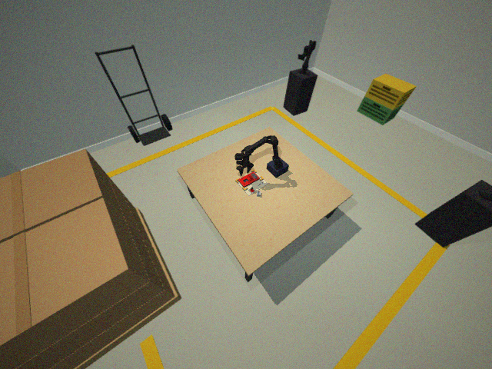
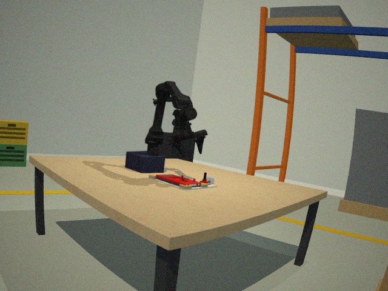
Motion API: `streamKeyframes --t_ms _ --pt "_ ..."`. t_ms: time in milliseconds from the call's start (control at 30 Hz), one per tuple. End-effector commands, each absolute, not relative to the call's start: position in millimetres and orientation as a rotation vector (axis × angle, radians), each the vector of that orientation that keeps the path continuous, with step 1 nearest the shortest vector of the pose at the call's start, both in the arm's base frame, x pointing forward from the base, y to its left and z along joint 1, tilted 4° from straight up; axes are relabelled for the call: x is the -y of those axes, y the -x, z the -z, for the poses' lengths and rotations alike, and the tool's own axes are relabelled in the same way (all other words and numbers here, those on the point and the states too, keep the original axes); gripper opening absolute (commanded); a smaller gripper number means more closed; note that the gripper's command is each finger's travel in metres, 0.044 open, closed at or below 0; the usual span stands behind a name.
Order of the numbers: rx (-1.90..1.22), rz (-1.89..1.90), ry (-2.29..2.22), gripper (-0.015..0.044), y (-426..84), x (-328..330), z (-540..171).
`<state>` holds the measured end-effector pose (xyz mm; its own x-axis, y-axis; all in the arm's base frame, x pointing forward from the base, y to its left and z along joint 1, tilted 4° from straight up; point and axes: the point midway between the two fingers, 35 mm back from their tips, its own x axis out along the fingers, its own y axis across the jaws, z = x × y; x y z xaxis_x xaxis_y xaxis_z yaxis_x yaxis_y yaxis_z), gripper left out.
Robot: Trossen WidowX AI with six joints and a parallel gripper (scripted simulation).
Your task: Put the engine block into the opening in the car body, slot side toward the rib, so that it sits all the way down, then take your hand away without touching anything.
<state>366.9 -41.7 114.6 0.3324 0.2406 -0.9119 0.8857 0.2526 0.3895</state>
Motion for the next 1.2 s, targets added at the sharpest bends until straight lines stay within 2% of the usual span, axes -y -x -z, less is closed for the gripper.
streamKeyframes --t_ms 0,367,800,1167 --pt "-1.204 0.758 -1.347 0.044 -368 9 -110" --pt "-1.145 1.138 -1.46 0.044 -350 -69 -95" --pt "-0.842 1.525 -1.622 0.044 -318 -144 -90" --pt "-0.821 1.54 -1.631 0.044 -316 -148 -90"
